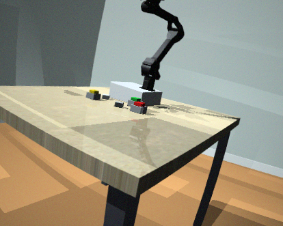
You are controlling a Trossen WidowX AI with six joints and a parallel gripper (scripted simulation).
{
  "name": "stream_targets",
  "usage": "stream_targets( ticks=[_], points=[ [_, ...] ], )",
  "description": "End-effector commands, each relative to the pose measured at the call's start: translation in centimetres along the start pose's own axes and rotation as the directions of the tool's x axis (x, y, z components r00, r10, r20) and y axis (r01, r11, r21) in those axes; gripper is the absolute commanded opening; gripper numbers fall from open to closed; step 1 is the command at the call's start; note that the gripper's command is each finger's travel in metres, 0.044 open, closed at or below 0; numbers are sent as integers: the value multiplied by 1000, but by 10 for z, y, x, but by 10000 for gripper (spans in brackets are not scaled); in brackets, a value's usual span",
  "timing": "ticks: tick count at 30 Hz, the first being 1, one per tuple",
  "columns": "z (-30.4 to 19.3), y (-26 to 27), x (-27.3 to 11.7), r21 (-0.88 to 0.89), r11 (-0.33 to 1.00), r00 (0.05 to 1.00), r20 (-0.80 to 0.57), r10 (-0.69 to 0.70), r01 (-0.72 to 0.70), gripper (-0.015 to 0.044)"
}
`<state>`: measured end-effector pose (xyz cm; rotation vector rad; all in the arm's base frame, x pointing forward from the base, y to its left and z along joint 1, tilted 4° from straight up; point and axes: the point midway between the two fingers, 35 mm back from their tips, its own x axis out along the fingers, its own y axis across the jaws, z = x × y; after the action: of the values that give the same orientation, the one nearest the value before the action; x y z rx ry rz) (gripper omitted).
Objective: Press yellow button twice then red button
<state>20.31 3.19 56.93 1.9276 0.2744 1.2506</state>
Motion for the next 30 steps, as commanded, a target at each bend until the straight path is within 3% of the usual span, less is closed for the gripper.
stream_targets(
  ticks=[1,6,14,23,30],
  points=[
    [3,0,0,-8,1000,1000,11,1,-1,400],
    [92,-5,-14,-217,975,954,300,12,56,400],
    [209,-36,-74,-364,824,723,687,-77,434,400],
    [287,-88,-167,-184,472,340,901,-270,862,400],
    [309,-137,-253,31,30,-14,887,-461,999,400]
  ],
)
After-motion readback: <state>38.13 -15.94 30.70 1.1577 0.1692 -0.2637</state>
